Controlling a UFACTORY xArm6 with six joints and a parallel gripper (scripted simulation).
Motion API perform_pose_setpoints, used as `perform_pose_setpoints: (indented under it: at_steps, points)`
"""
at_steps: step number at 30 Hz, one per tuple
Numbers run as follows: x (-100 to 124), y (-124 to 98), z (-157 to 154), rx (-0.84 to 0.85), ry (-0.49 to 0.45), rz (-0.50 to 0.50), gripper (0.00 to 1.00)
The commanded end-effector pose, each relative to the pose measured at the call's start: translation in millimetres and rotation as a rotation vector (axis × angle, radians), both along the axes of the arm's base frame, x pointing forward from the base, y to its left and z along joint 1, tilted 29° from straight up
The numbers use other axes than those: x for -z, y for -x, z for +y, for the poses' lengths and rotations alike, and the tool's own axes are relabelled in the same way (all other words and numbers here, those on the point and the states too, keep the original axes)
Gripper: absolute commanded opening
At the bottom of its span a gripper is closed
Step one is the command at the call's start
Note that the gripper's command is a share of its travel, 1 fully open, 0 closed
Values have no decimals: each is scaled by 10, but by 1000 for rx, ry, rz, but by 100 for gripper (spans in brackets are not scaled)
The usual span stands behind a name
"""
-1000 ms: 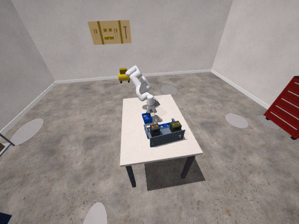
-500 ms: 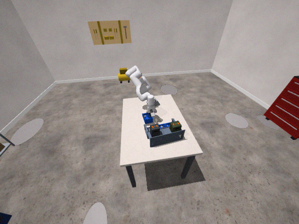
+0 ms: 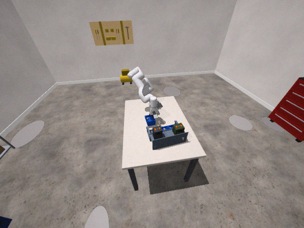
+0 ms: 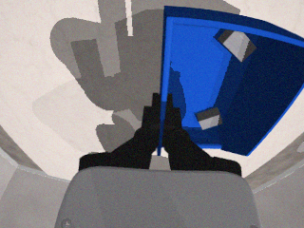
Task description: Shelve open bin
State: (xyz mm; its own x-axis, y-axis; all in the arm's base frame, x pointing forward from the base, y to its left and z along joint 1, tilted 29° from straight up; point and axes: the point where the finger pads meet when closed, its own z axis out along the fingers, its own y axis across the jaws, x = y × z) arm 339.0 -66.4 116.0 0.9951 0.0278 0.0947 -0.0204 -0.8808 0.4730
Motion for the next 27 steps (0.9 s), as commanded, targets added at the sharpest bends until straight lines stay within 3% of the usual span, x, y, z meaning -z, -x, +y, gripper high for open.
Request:
perform_pose_setpoints:
  at_steps: [1,8,20,27]
  points:
    - [-10,-12,4,-1,0,-3,0]
    - [-21,-161,16,-1,0,-3,0]
    - [-21,-161,16,-1,0,-3,0]
    - [-36,-383,36,-1,0,-3,0]
